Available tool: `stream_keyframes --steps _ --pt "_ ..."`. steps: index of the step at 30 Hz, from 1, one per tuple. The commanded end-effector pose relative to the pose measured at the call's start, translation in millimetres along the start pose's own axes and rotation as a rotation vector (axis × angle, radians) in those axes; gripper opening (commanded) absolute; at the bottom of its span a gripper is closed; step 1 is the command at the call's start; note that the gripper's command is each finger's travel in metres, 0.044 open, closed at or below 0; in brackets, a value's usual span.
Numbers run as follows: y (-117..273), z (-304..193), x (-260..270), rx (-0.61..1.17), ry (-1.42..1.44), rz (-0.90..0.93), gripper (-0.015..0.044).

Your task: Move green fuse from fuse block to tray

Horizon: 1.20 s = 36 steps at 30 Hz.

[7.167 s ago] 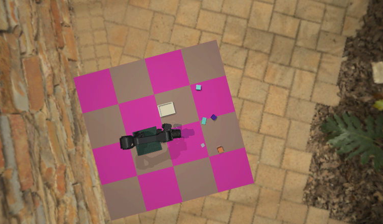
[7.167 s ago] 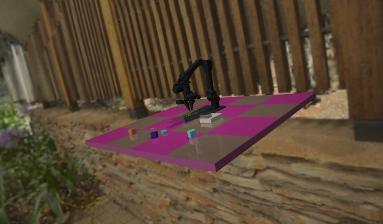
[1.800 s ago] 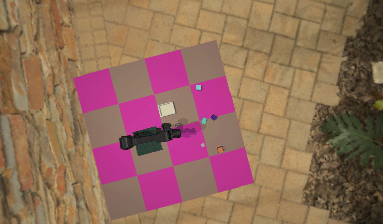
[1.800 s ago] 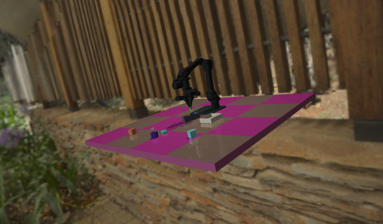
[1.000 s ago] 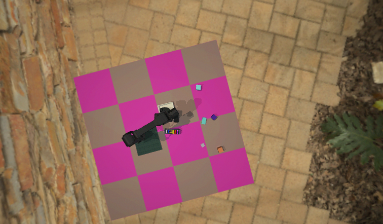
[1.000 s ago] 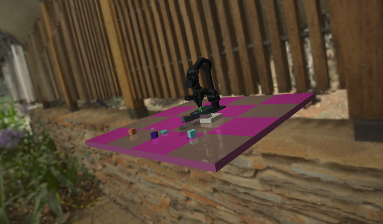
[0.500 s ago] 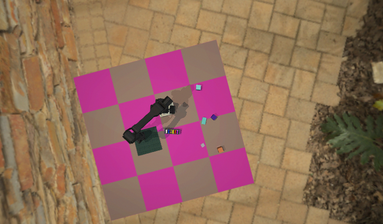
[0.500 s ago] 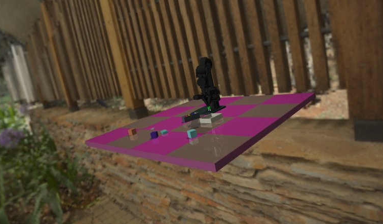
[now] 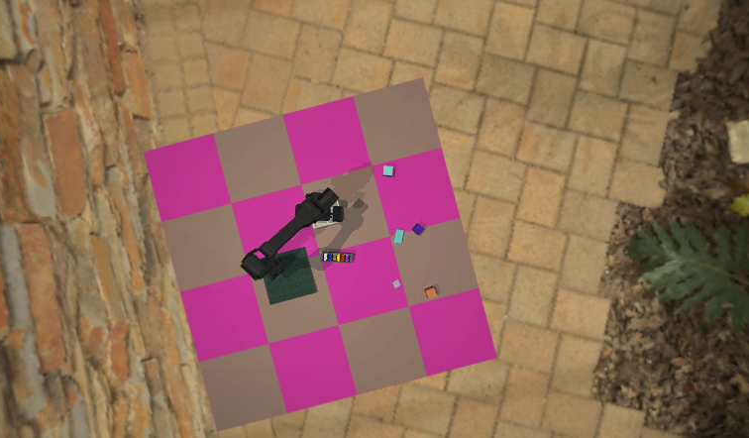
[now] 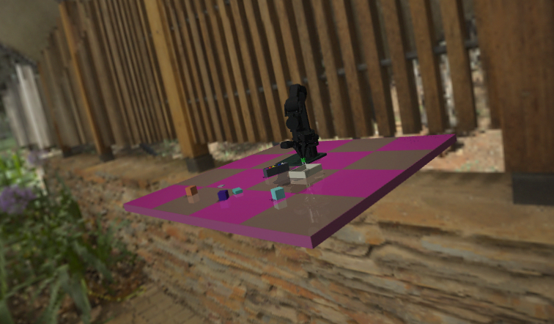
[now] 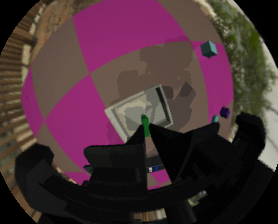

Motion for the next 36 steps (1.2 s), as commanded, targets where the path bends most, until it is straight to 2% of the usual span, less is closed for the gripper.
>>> stream_keyframes --steps 1,12,25,29,36 --pt "-8 -1 0 0.007 -0.005 0.004 0.0000" --pt "-21 -1 1 0.007 -0.005 0.004 0.0000" --pt "-16 -1 1 0.002 0.000 0.003 0.0330" --pt "17 -1 1 0.006 -0.004 0.004 0.0330" --pt "19 -1 1 0.007 -0.005 0.004 0.0330"
Point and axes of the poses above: the point midway between the two fingers, 35 mm back from their tips, its own y axis back along the fingers, its own x axis across the jaws, z = x × y, the point moved 4 cm from there along y, back along the fingers, and after that the axes turned 14 degrees about y, right-handed, at the moved point
